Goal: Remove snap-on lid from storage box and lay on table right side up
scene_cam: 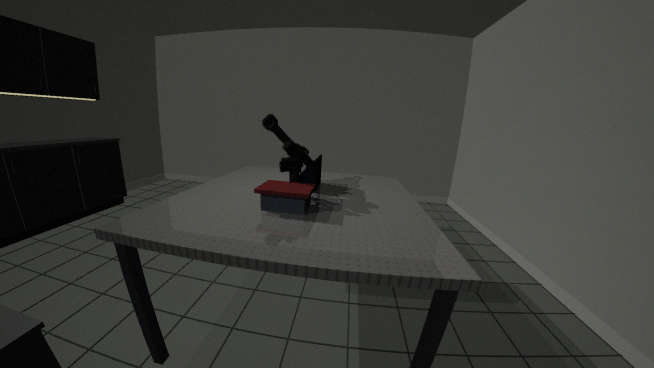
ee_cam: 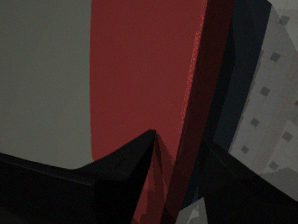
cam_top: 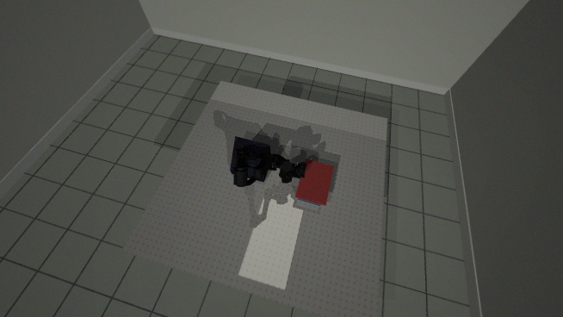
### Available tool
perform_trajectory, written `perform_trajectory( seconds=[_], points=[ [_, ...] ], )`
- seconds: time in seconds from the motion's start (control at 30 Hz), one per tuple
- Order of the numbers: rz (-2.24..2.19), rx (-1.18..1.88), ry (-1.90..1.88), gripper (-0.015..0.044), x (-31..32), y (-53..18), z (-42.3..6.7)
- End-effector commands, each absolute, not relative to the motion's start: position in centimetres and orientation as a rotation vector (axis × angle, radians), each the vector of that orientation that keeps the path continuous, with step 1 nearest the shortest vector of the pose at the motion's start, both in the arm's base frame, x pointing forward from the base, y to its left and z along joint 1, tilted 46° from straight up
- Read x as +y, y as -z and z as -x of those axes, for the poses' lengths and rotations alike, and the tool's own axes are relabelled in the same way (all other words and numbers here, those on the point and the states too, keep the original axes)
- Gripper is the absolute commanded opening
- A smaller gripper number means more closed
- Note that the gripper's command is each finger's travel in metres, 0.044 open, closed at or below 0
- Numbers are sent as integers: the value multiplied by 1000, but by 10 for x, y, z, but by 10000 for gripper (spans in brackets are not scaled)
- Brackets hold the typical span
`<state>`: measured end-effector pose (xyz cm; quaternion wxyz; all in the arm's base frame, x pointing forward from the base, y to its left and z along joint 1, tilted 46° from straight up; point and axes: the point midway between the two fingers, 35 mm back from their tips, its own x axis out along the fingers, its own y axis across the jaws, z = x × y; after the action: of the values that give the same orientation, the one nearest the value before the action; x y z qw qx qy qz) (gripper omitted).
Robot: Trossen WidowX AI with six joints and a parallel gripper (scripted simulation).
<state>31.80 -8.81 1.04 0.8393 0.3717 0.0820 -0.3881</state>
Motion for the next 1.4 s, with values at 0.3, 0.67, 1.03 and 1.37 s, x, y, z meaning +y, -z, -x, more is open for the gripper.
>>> perform_trajectory(
  seconds=[0.3, 0.67, 1.03, 1.37],
  points=[
    [-782, 179, 819, 0, -88, -9, -318],
    [-786, 174, 819, 0, -86, -12, -319],
    [-786, 174, 819, 0, -85, -14, -319],
    [-786, 174, 819, 0, -83, -15, -319]
  ],
)
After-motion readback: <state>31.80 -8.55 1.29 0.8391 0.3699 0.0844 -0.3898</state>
